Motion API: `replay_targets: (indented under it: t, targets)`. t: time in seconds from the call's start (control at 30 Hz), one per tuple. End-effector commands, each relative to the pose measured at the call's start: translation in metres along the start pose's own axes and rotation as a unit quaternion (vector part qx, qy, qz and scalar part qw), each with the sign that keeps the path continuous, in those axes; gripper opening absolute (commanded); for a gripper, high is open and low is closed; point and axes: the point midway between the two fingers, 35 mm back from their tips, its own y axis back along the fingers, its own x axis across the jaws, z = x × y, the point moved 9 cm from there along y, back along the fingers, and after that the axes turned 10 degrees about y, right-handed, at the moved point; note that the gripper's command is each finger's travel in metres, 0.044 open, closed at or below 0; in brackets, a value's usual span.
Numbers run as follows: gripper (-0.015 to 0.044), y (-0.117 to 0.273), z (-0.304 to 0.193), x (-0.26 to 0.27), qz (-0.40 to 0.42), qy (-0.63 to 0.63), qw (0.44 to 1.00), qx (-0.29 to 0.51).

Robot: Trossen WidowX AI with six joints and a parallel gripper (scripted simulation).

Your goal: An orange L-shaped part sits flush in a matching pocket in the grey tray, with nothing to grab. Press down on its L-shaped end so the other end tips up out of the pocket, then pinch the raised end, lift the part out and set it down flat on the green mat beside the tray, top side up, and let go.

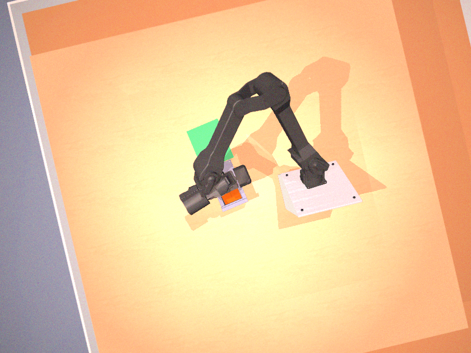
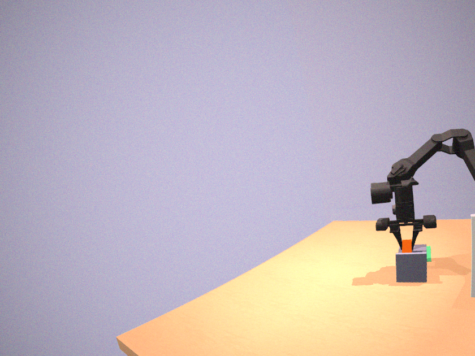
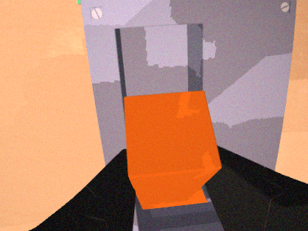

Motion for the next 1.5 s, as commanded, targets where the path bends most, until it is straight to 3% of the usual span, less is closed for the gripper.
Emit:
replay_targets:
  t: [0.0,1.47]
  targets:
    - [0.0,0.005,0.0,0.0,0.0,-0.003,1.0,0.001]
    - [0.0,0.075,-0.001,0.001,-0.002,0.001,1.0,0.001]
